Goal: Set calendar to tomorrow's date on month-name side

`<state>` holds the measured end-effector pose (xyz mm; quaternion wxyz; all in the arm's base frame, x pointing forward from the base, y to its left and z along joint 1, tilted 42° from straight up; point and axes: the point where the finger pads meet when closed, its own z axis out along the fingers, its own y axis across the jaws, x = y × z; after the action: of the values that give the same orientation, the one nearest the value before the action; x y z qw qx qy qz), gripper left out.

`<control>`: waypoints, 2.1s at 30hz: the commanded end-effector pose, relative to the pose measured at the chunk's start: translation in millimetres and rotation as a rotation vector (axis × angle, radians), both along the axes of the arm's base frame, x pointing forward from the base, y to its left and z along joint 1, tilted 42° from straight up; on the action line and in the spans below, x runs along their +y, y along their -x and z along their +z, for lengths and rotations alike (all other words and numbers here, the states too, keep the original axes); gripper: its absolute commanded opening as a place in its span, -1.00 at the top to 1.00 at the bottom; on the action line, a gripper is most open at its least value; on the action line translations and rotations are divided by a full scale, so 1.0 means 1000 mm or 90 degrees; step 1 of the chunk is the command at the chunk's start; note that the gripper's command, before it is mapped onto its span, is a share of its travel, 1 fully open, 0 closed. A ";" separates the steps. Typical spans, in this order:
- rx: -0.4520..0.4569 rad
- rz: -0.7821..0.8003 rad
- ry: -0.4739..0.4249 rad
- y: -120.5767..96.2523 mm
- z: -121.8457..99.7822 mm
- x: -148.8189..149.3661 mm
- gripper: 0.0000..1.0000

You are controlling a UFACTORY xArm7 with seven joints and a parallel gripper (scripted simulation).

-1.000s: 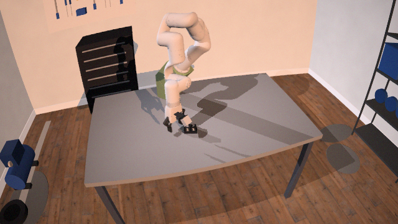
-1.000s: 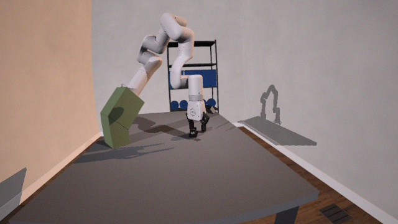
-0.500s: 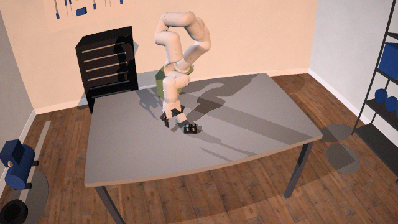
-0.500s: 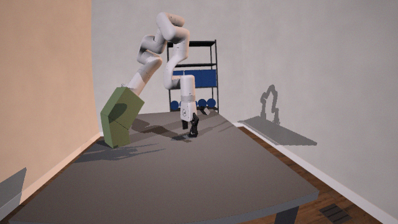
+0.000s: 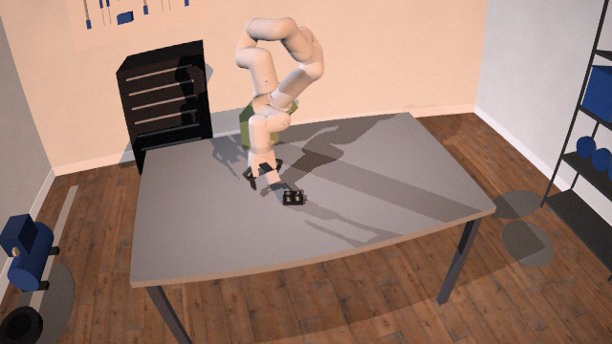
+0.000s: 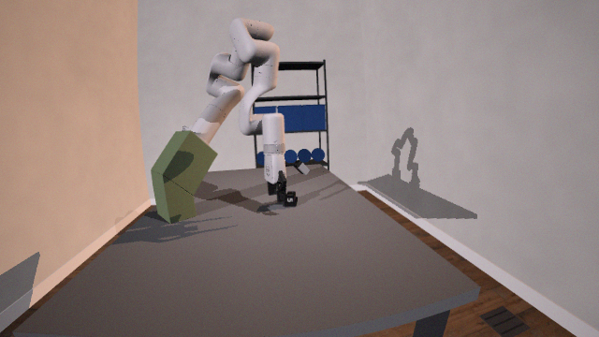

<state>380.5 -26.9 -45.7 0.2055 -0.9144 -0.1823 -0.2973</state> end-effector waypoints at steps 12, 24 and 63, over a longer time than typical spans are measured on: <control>0.054 -0.086 -0.052 0.023 -0.016 -0.003 -1.00; 0.090 -0.141 -0.087 0.045 -0.031 -0.004 -1.00; 0.090 -0.141 -0.087 0.028 -0.056 0.013 -1.00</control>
<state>352.2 -13.2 -101.9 0.2465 -0.9312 -0.0451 -0.2648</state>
